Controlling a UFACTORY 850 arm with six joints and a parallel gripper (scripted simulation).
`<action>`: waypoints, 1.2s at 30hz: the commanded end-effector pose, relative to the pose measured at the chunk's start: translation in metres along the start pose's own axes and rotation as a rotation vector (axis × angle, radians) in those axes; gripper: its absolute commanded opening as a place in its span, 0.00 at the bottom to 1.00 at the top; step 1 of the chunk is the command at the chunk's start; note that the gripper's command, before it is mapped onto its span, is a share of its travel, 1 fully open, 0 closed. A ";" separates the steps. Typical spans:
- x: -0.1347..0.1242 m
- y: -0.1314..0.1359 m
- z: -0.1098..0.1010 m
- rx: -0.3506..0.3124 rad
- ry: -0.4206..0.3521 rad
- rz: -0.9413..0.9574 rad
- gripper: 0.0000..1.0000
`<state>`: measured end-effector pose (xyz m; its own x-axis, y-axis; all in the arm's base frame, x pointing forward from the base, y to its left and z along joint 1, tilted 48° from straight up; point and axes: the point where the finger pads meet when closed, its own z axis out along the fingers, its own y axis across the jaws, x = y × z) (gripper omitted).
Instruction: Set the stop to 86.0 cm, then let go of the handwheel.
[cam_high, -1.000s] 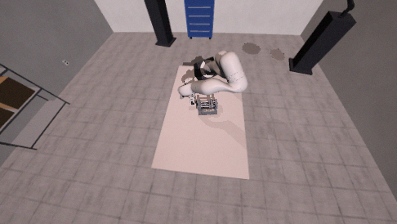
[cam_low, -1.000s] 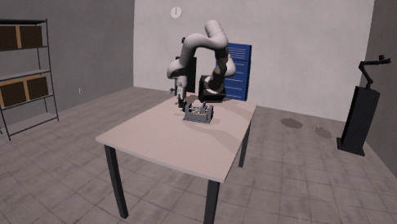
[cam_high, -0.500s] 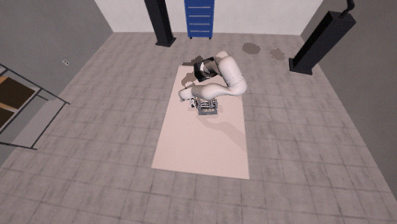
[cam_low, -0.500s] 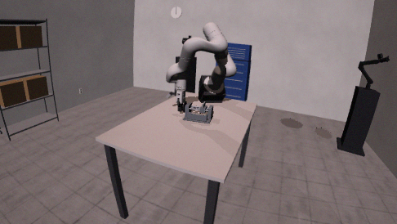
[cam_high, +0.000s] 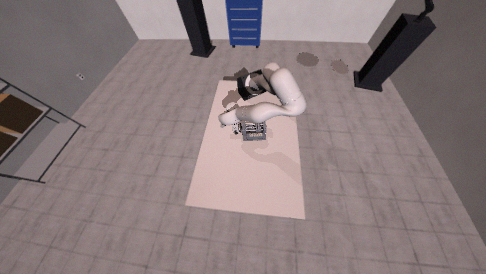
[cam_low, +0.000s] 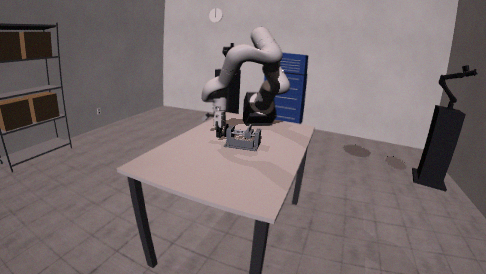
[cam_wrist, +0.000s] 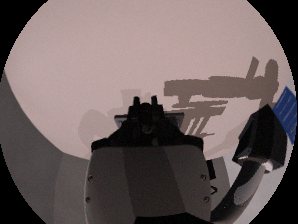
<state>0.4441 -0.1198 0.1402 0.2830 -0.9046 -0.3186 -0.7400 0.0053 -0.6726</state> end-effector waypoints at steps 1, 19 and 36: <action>0.000 -0.004 -0.003 -0.001 0.001 0.000 0.06; 0.000 -0.013 -0.031 -0.001 0.001 0.000 0.06; 0.000 0.014 -0.054 -0.001 0.001 0.000 0.06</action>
<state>0.4061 -0.1418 0.1689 0.2819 -0.9048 -0.3193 -0.7418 0.0056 -0.6706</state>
